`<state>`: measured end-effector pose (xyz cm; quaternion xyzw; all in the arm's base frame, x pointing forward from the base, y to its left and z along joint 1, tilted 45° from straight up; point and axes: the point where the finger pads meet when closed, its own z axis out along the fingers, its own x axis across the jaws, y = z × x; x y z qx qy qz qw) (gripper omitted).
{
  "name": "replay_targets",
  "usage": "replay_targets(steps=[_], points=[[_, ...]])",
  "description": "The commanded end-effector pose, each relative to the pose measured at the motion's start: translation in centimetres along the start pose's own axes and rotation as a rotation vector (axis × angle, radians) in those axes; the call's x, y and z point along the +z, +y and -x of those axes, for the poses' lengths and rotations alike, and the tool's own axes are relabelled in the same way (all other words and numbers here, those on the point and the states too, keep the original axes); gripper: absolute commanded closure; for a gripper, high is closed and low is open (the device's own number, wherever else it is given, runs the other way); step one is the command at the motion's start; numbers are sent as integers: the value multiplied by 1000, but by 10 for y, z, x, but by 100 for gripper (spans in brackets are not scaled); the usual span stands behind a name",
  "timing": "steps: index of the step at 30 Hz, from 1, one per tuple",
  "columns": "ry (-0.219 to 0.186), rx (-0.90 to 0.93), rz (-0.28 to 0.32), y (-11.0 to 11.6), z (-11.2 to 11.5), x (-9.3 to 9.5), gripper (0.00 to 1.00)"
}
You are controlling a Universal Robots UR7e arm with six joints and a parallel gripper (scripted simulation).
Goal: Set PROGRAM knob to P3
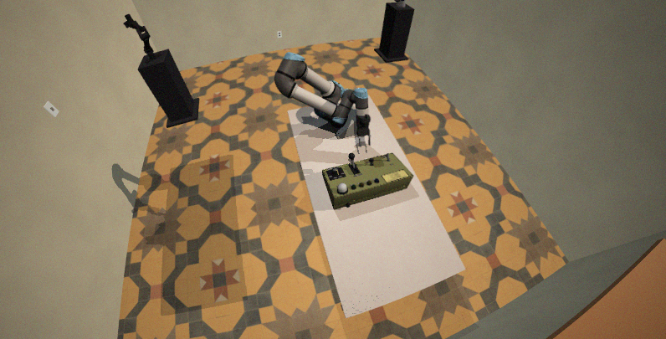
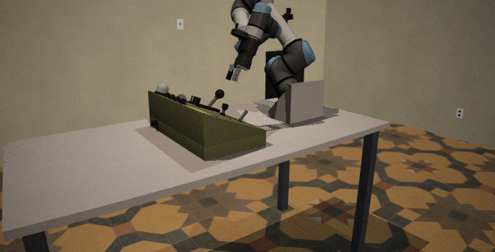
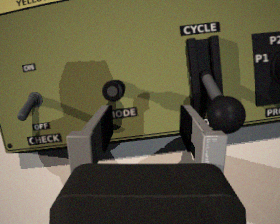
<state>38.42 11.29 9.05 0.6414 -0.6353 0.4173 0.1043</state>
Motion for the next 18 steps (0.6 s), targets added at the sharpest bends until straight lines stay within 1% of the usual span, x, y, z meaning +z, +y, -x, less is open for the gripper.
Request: replay_targets(steps=[1, 6, 10, 12, 15, 18], points=[[-2, 2, -1, -6, -47, 0, 0], [4, 2, -6, -6, -92, -1, 0], [12, 1, -11, -3, -119, -2, 0], [12, 1, -11, -3, -119, -2, 0], [17, 1, -13, -1, -132, -2, 0], [20, 0, -15, 1, -139, -2, 0]])
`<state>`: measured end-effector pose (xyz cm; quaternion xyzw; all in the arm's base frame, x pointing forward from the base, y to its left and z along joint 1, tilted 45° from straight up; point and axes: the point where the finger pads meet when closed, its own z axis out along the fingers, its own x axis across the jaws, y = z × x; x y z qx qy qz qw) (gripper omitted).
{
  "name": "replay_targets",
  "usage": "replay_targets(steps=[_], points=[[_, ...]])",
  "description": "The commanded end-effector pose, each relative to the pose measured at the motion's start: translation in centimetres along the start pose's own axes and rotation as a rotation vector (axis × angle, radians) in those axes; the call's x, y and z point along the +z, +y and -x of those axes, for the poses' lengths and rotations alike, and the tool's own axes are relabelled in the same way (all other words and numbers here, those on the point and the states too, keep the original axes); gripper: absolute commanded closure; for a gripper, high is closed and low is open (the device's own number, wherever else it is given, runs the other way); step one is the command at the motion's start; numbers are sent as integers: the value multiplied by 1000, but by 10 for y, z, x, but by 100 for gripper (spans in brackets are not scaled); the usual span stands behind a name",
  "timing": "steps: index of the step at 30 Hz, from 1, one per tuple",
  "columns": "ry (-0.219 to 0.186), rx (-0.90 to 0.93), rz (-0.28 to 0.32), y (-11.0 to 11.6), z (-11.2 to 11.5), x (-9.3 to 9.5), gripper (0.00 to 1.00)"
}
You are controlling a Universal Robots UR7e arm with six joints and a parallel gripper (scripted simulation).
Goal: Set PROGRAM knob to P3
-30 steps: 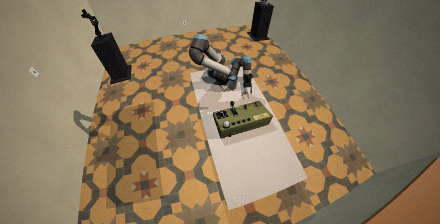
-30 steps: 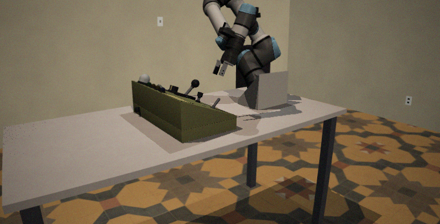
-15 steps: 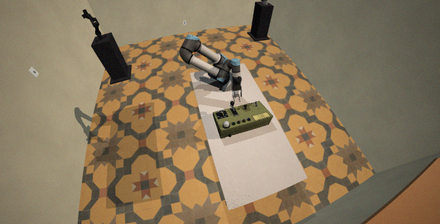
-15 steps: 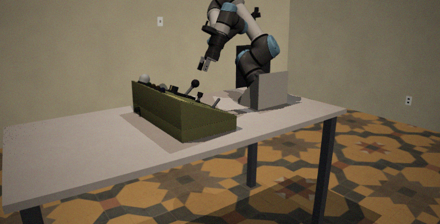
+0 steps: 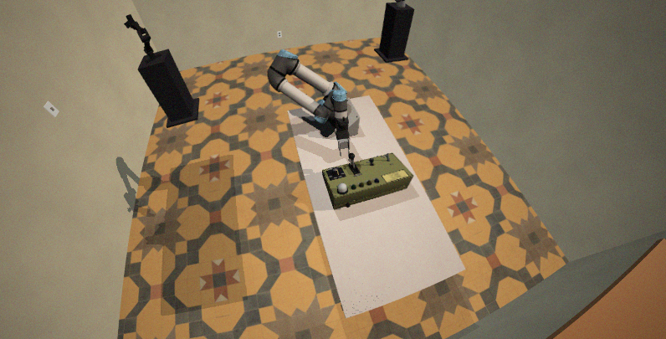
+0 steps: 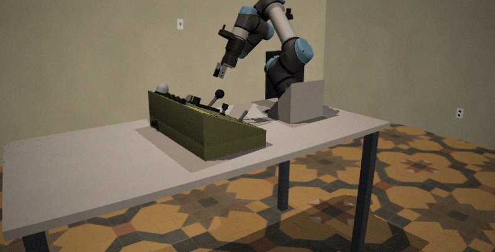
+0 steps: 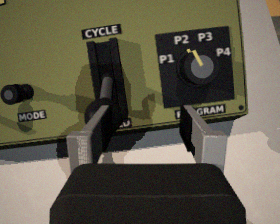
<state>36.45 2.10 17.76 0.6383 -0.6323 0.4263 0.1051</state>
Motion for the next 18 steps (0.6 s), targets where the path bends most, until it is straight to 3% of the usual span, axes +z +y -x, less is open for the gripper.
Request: replay_targets(steps=[1, 18], points=[[5, -1, -3, 2, -12, 0, 0], [6, -1, -3, 3, -13, 0, 0]])
